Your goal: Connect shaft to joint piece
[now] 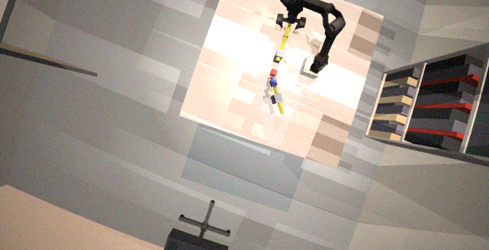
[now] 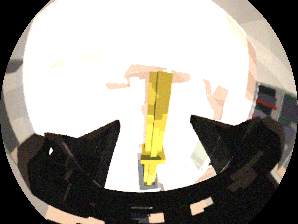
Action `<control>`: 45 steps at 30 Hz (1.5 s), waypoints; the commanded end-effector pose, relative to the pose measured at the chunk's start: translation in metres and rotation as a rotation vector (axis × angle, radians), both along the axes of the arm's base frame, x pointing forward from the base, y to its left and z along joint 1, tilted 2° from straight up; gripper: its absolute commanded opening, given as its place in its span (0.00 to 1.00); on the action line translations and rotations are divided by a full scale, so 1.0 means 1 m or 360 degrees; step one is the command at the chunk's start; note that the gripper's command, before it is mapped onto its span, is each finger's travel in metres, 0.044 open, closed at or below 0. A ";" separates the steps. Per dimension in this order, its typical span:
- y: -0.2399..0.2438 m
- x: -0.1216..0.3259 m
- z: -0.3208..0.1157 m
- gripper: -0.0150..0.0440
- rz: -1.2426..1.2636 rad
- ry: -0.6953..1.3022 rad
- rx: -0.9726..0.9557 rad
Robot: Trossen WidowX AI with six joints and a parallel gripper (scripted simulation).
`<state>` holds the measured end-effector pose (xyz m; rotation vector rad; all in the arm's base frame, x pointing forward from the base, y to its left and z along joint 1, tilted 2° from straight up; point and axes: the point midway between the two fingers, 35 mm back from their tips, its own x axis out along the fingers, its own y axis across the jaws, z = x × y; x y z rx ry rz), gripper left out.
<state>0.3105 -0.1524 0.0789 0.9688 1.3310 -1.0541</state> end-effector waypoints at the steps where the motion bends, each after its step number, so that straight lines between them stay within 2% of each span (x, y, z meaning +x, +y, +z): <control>1: 0.000 -0.002 -0.008 1.00 -0.0176 0.0021 -0.0009; 26: 0.001 -0.003 -0.036 1.00 -0.0176 0.0023 -0.0008; 39: 0.001 -0.003 -0.036 0.43 -0.0176 0.0023 -0.0008; 45: 0.001 -0.003 -0.036 0.43 -0.0176 0.0023 -0.0008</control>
